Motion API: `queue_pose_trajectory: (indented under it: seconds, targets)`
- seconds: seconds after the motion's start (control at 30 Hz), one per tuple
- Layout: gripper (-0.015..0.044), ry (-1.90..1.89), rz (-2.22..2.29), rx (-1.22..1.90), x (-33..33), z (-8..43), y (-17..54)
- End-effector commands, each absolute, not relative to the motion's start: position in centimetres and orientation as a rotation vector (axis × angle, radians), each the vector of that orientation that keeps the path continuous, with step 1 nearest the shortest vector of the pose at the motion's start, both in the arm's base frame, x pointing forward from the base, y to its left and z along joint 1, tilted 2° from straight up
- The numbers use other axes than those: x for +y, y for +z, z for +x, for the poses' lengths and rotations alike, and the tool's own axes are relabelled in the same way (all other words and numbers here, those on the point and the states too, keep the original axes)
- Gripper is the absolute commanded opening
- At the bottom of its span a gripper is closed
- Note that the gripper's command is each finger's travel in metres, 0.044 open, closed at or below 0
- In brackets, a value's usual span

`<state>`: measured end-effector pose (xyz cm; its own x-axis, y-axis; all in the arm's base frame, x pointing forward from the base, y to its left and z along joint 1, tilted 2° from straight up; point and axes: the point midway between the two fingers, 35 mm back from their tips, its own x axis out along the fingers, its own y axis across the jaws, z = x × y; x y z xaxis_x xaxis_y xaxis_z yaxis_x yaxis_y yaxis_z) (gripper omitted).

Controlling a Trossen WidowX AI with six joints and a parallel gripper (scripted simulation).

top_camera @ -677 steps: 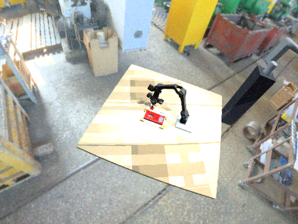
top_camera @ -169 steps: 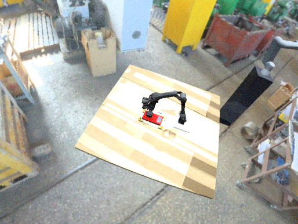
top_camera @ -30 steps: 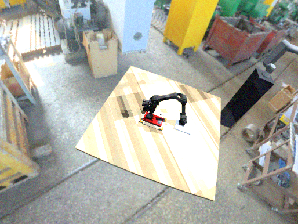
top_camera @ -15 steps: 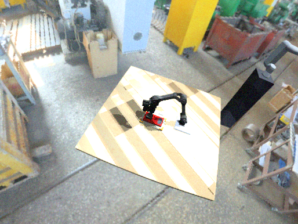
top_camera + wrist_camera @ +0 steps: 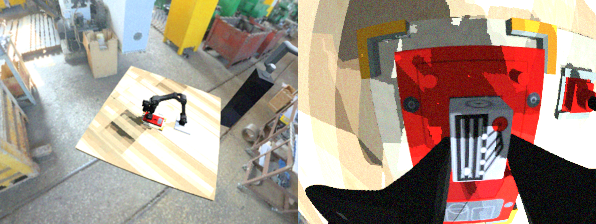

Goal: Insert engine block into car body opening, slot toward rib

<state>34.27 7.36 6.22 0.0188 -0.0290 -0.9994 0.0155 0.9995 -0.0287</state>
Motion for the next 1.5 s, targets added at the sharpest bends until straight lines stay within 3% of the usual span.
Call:
queue_pose_trajectory:
  seconds: [0.0, 0.67, 1.03, 1.47]
  targets:
    - [0.016, -0.033, -0.01, 1.551, 7.4, 34.3, 6.1]
    - [0.016, -0.031, -0.012, 1.551, 7.4, 34.3, 5.9]
    - [0.044, -0.035, -0.01, 1.552, 7.3, 34.3, 5.9]
    - [0.044, -0.032, -0.012, 1.551, 7.4, 34.1, 7.0]
